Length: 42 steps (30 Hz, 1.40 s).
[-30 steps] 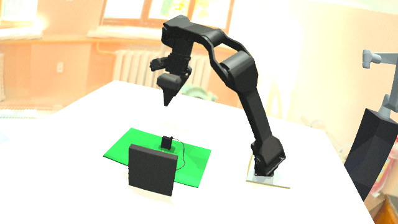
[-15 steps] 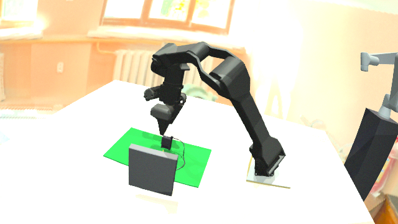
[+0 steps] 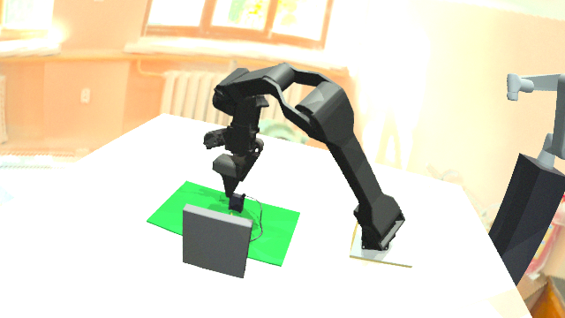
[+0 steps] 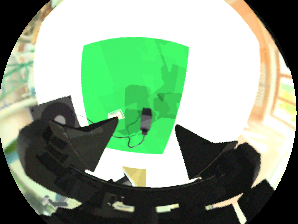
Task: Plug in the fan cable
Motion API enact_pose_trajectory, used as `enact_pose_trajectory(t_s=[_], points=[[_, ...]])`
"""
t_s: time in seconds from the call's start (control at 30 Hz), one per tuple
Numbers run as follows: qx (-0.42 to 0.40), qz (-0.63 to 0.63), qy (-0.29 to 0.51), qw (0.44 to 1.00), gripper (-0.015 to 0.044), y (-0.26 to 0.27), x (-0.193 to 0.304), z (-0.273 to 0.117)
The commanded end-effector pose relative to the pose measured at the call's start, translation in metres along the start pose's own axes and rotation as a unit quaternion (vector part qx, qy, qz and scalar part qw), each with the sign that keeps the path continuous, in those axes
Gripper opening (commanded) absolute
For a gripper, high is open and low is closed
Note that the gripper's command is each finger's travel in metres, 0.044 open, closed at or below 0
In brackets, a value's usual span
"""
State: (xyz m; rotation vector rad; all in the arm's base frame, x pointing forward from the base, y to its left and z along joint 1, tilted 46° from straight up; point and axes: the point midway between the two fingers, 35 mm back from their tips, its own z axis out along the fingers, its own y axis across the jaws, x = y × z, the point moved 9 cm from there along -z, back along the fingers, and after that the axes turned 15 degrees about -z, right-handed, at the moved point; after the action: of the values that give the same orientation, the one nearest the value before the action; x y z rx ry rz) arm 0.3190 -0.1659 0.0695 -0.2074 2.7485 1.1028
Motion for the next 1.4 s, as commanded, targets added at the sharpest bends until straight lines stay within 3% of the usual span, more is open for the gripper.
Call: enact_pose_trajectory(t_s=[0.0,0.83,1.37], points=[[-0.004,0.002,0.000,1.000,0.0440,0.000,0.000,0.009],[-0.005,0.002,-0.001,1.000,0.0440,0.001,0.001,0.041],[-0.001,-0.001,0.000,1.000,0.0020,0.002,0.000,0.038]])
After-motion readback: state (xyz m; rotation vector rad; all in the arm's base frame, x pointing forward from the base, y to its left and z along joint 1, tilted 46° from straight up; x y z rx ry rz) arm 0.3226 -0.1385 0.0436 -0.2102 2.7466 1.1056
